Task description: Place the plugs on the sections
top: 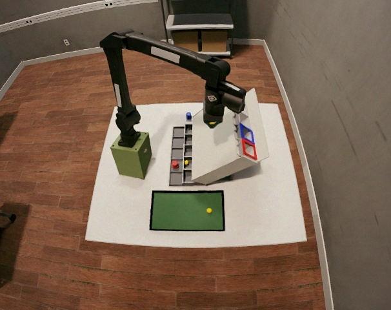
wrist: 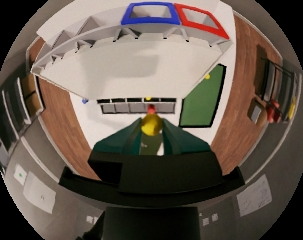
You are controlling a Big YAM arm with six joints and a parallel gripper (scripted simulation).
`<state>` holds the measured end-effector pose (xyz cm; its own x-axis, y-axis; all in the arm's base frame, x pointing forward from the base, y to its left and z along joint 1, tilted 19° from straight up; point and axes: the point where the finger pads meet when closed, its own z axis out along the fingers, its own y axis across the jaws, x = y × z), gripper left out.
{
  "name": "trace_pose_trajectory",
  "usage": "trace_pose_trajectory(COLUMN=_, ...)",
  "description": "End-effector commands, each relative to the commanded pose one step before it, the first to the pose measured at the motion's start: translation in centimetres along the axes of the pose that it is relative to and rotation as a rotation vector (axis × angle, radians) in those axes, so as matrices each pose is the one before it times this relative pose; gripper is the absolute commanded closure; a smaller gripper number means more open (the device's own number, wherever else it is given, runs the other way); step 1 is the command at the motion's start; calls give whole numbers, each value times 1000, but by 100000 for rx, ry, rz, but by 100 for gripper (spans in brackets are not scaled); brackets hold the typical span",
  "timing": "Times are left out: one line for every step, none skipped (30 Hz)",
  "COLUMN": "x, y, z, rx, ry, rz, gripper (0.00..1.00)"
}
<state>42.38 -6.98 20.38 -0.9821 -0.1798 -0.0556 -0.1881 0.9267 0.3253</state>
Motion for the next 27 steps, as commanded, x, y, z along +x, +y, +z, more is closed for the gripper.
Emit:
trace_pose_trajectory(x=-2959, y=298, z=-1198, rx=876, ry=-1982, rz=-670, gripper=100)
trace_pose_trajectory(x=-497, y=7, z=25, rx=-15, ry=11, rz=-1, gripper=100)
trace_pose_trajectory(x=-526, y=7, z=26, rx=-14, ry=12, rz=-1, gripper=100)
trace_pose_trajectory(x=-553, y=8, z=29, rx=-15, ry=13, rz=-1, gripper=100)
trace_pose_trajectory(x=-571, y=7, z=27, rx=-13, ry=14, rz=-1, gripper=100)
trace_pose_trajectory(x=-591, y=9, z=31, rx=-15, ry=13, rz=-1, gripper=100)
trace_pose_trajectory(x=-602, y=8, z=30, rx=-14, ry=14, rz=-1, gripper=100)
trace_pose_trajectory(x=-611, y=8, z=31, rx=-14, ry=14, rz=-1, gripper=100)
trace_pose_trajectory(x=-618, y=9, z=33, rx=-15, ry=14, rz=-1, gripper=100)
trace_pose_trajectory(x=-616, y=8, z=31, rx=-13, ry=15, rz=-1, gripper=100)
trace_pose_trajectory(x=0, y=0, z=0, rx=0, ry=0, rz=0, gripper=100)
trace_pose_trajectory(x=0, y=0, z=0, rx=0, ry=0, rz=0, gripper=100)
trace_pose_trajectory(x=-606, y=-9, z=31, rx=84, ry=58, rz=-1, gripper=100)
trace_pose_trajectory(x=-611, y=15, z=33, rx=-50, ry=-2, rz=-1, gripper=100)
trace_pose_trajectory(x=-598, y=14, z=29, rx=-51, ry=-3, rz=-1, gripper=100)
trace_pose_trajectory(x=-585, y=14, z=31, rx=-49, ry=-2, rz=-1, gripper=100)
trace_pose_trajectory(x=-568, y=11, z=31, rx=-30, ry=6, rz=-1, gripper=100)
trace_pose_trajectory(x=-544, y=5, z=27, rx=-2, ry=17, rz=-1, gripper=100)
trace_pose_trajectory(x=-526, y=7, z=30, rx=-7, ry=15, rz=-1, gripper=100)
trace_pose_trajectory(x=-499, y=6, z=25, rx=-10, ry=12, rz=0, gripper=100)
trace_pose_trajectory(x=-475, y=7, z=27, rx=-11, ry=11, rz=0, gripper=100)
trace_pose_trajectory(x=-445, y=5, z=23, rx=-9, ry=11, rz=0, gripper=100)
trace_pose_trajectory(x=-419, y=7, z=25, rx=-10, ry=10, rz=0, gripper=100)
trace_pose_trajectory(x=-386, y=4, z=19, rx=-8, ry=10, rz=0, gripper=100)
trace_pose_trajectory(x=-358, y=6, z=21, rx=-8, ry=9, rz=0, gripper=100)
trace_pose_trajectory(x=-325, y=4, z=18, rx=-6, ry=9, rz=0, gripper=100)
trace_pose_trajectory(x=-293, y=4, z=15, rx=-6, ry=8, rz=0, gripper=100)
